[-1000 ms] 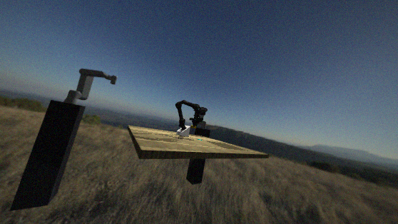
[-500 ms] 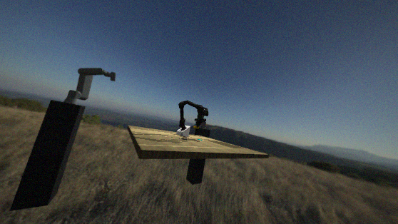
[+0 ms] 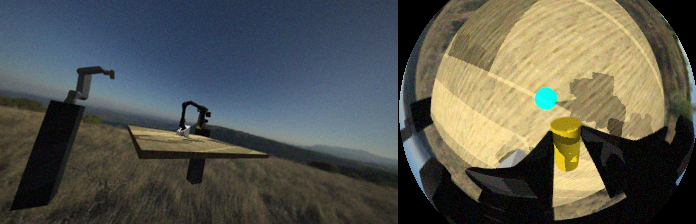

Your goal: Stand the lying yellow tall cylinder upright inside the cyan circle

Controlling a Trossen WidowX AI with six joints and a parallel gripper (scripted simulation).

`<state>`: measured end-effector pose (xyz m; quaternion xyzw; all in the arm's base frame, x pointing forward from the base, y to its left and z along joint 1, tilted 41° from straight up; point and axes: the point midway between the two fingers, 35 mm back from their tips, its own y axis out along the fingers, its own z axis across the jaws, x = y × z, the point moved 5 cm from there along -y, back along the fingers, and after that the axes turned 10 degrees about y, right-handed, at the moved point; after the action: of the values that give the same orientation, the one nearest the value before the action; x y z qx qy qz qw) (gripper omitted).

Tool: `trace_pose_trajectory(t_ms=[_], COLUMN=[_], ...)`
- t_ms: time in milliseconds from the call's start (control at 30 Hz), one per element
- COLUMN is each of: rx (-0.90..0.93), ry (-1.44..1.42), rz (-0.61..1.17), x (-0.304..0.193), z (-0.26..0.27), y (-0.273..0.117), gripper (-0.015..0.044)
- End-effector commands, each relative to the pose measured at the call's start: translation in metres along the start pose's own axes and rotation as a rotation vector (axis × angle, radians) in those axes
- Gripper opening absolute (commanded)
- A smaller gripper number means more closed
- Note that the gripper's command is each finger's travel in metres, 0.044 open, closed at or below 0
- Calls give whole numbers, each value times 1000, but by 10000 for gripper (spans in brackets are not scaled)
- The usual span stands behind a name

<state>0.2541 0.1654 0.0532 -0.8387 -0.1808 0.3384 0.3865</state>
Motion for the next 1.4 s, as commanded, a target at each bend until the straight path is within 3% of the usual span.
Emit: trace_pose_trajectory(t_ms=[0,1367], rx=[-2,189], ry=[-109,-156], rz=[6,-109], x=[10,9], z=[15,21], y=[2,25], gripper=[105,105])
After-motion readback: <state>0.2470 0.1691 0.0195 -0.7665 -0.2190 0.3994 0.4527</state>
